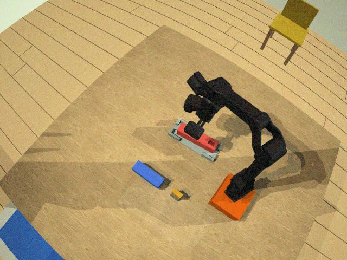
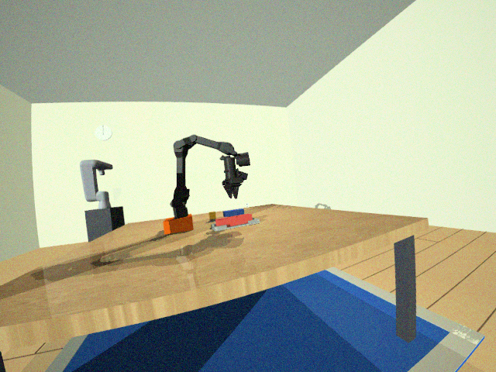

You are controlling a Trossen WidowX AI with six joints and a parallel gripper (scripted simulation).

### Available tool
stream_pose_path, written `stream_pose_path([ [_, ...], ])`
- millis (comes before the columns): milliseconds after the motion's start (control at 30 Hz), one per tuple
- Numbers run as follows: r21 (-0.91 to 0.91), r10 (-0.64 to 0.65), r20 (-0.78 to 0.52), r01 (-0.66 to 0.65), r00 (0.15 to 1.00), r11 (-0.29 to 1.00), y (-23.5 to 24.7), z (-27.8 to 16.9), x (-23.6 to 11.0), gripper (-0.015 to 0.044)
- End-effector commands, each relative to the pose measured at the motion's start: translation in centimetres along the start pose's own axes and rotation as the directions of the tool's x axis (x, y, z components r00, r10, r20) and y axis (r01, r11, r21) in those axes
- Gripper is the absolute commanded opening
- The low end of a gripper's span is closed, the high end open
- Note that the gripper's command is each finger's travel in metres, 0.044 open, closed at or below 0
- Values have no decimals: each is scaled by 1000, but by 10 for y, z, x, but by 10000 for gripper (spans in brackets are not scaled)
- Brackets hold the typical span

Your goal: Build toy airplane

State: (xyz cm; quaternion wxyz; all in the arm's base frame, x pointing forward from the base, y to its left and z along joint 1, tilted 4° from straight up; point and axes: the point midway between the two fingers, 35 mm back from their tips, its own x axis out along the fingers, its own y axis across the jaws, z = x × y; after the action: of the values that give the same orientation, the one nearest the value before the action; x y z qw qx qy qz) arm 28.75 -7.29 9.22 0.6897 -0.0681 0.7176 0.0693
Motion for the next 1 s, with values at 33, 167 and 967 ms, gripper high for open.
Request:
stream_pose_path([
  [33, 7, -1, 2, 1, 1000, 1000, 29, 21, 0, 440],
  [167, 6, 3, 6, -3, 1000, 1000, 85, 49, 1, 440],
  [967, 6, 18, 3, -18, 1000, 1000, 259, 63, 53, 440],
])
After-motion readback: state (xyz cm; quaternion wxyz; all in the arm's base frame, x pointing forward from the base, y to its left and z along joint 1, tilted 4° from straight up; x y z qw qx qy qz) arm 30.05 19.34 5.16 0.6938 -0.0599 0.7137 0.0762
